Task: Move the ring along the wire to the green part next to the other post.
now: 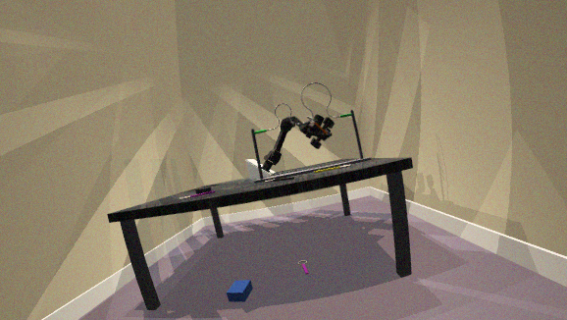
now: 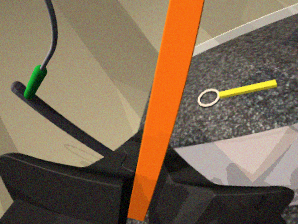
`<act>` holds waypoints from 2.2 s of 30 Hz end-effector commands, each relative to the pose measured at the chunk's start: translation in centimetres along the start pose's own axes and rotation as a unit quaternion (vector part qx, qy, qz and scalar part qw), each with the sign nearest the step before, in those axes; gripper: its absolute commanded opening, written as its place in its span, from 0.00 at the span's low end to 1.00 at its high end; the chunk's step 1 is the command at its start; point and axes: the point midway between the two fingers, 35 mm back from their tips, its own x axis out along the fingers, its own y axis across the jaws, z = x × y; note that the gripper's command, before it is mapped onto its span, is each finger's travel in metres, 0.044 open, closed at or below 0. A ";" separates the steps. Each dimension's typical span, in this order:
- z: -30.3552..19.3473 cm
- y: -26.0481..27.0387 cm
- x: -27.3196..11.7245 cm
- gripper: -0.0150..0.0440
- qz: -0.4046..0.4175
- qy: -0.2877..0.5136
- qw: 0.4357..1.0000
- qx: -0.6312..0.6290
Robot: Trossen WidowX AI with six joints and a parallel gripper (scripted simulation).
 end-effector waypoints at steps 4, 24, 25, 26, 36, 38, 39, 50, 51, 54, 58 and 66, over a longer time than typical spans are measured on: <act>0.1 -2.6 -0.5 0.00 -0.041 0.009 0.997 -0.068; 2.2 -8.8 -2.5 0.00 -0.144 0.032 0.959 -0.242; 2.3 -9.0 -2.6 0.00 -0.147 0.033 0.957 -0.248; 2.5 -9.2 -2.7 0.00 -0.150 0.034 0.955 -0.254; 3.7 -10.8 -3.6 0.00 -0.175 0.039 0.939 -0.295; 3.9 -11.1 -3.7 0.00 -0.177 0.039 0.937 -0.299; 4.0 -11.2 -3.8 0.00 -0.178 0.040 0.936 -0.301; 4.8 -12.2 -4.4 0.00 -0.187 0.041 0.929 -0.315; 4.9 -12.3 -4.5 0.00 -0.187 0.041 0.929 -0.317; 5.1 -12.6 -4.7 0.00 -0.190 0.042 0.927 -0.321; 5.5 -13.1 -4.9 0.00 -0.195 0.043 0.923 -0.330; 6.5 -14.2 -5.7 0.00 -0.212 0.046 0.908 -0.359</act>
